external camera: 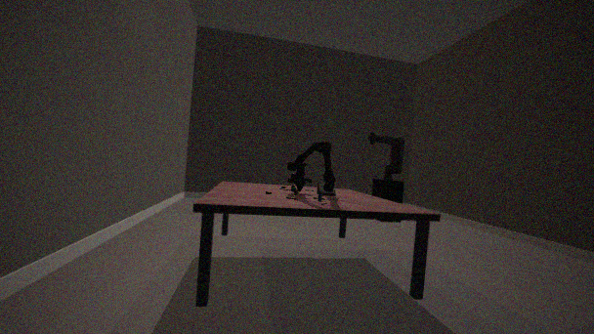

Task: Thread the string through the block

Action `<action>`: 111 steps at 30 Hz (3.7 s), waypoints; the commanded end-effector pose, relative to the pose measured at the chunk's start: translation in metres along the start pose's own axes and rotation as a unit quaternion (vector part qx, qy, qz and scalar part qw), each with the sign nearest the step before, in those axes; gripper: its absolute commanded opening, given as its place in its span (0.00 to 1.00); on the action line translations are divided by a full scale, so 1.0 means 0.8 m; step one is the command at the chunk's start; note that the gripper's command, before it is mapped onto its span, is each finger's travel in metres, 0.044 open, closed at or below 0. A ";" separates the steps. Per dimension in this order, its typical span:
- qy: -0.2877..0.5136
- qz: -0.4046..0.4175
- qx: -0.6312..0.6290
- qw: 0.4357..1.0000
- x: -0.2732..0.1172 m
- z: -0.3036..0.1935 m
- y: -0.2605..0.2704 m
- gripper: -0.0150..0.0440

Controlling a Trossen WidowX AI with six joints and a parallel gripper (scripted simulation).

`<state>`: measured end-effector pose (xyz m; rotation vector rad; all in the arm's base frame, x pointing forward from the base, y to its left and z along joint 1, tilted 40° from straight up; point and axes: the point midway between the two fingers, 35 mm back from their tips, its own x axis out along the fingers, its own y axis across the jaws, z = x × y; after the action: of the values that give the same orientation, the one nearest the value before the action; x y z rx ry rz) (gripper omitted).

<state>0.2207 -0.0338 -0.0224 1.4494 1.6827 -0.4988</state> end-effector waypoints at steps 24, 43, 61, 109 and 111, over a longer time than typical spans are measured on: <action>0.001 -0.002 0.001 1.000 -0.003 -0.034 0.000 0.25; 0.001 0.017 0.002 1.000 0.012 -0.049 -0.002 0.25; 0.001 0.017 0.002 1.000 0.012 -0.049 -0.002 0.25; 0.001 0.017 0.002 1.000 0.012 -0.049 -0.002 0.25; 0.001 0.017 0.002 1.000 0.012 -0.049 -0.002 0.25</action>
<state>0.2062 -0.0024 -0.0087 1.4705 1.6493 -0.4931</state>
